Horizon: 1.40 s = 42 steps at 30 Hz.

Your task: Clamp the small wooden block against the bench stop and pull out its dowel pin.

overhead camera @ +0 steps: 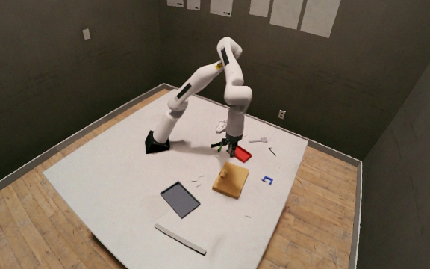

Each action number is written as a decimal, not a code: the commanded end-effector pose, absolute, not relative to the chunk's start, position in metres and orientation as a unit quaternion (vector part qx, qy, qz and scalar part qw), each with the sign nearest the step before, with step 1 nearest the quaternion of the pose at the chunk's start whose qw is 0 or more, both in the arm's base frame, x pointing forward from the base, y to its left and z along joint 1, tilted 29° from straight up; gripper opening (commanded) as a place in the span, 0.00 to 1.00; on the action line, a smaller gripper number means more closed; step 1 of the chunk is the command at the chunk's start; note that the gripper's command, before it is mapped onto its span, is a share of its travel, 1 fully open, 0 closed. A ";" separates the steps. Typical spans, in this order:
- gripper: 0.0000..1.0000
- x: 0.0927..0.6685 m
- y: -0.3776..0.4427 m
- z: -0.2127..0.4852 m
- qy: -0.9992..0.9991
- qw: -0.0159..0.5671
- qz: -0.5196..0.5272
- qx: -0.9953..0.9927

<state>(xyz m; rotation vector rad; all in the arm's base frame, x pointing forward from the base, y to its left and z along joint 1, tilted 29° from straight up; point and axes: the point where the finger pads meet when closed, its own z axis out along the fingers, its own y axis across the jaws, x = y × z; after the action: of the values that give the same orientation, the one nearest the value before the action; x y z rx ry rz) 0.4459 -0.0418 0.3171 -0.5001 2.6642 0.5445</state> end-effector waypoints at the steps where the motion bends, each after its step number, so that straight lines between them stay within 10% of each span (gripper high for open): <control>1: 0.10 0.441 -0.042 0.317 0.948 0.185 0.193 -0.173; 42: 0.10 0.425 -0.039 0.318 0.953 0.172 0.192 -0.160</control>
<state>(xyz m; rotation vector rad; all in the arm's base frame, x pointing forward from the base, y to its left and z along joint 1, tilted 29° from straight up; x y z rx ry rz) 0.4280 -0.0380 0.3187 -0.4676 2.6978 0.5486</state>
